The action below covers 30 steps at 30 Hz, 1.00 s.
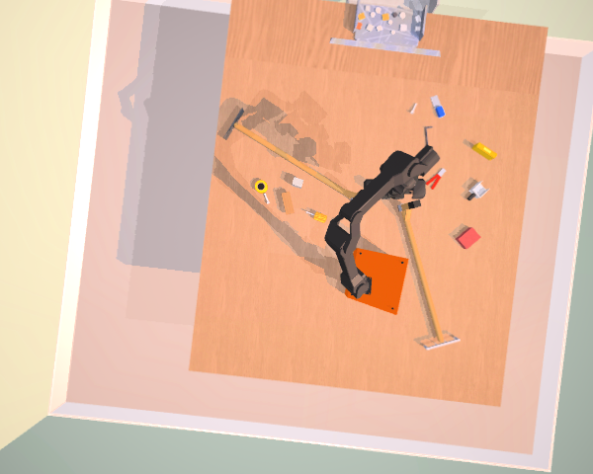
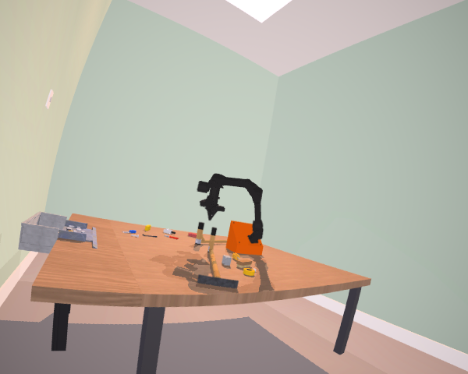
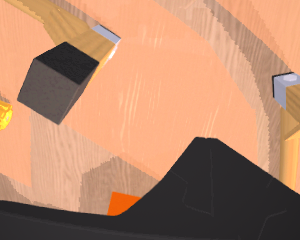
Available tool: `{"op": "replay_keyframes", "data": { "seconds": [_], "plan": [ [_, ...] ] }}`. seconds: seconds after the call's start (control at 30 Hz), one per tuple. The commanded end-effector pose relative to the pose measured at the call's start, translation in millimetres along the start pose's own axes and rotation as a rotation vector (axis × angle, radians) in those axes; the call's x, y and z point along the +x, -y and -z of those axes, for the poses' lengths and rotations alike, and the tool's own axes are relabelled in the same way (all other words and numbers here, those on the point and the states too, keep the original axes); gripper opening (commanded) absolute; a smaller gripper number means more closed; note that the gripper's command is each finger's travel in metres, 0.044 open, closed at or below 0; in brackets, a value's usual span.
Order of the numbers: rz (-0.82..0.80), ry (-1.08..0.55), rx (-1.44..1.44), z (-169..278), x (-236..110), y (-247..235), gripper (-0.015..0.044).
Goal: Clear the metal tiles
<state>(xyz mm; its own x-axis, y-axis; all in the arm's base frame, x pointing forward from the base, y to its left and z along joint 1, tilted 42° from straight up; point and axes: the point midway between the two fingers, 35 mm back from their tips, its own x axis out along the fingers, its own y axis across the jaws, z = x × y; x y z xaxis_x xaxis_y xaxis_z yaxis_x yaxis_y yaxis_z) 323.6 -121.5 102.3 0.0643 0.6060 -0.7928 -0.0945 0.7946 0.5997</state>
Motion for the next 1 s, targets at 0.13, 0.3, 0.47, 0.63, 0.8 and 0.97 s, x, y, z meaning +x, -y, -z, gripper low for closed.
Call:
{"op": "replay_keyframes", "data": {
  "seconds": [0.13, 0.3, 0.47, 0.63, 0.8, 0.97],
  "plan": [
    [-0.034, 0.035, 0.094, 13, -4, 38, 0.0000],
    [-0.056, 0.055, 0.155, 25, -5, 60, 0.0000],
    [-0.059, 0.058, 0.163, 26, -4, 63, 0.0000],
    [-0.059, 0.058, 0.163, 24, 5, 63, 0.0000],
    [-0.058, 0.058, 0.163, 22, 16, 64, 0.0000],
    [-0.058, 0.059, 0.163, 21, 27, 64, 0.0000]
  ]
}}
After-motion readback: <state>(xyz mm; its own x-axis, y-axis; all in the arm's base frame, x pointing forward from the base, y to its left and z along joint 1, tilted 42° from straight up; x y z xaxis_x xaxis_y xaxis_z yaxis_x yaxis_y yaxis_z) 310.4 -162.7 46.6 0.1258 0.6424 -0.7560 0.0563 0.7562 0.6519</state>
